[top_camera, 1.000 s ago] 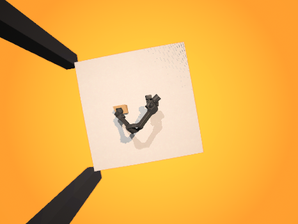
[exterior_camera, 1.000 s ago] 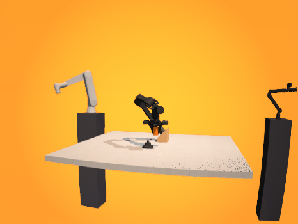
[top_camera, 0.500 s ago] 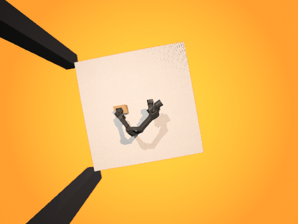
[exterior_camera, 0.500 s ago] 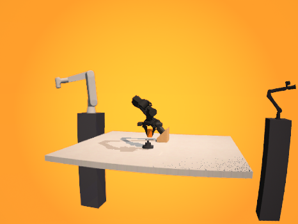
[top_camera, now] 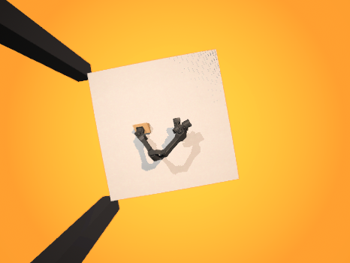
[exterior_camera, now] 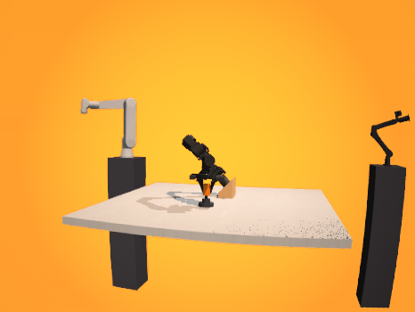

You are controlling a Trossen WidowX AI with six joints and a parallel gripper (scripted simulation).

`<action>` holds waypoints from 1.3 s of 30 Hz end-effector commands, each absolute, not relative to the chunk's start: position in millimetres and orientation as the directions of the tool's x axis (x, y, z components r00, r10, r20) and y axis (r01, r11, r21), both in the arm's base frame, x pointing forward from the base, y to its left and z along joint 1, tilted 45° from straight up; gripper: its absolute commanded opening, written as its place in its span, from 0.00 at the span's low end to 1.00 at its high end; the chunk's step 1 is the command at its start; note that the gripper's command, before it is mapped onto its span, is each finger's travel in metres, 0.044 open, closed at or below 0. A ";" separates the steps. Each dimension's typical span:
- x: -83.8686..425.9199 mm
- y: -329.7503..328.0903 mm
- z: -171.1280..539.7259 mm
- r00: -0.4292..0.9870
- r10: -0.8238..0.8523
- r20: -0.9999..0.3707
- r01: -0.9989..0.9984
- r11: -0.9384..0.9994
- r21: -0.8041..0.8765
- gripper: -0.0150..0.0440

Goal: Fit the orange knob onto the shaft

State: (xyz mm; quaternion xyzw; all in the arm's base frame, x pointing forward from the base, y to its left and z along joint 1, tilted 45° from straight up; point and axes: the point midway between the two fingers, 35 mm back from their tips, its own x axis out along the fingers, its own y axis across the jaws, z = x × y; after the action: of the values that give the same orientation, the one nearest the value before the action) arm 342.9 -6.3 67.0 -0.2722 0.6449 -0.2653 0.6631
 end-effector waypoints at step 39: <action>343.7 -11.3 66.0 0.032 -0.706 -0.708 0.001 0.708 -0.706 0.25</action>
State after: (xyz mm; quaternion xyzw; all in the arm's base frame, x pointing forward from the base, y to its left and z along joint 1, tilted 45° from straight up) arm 343.3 -9.5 65.6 -0.2715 0.6439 -0.2659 0.6641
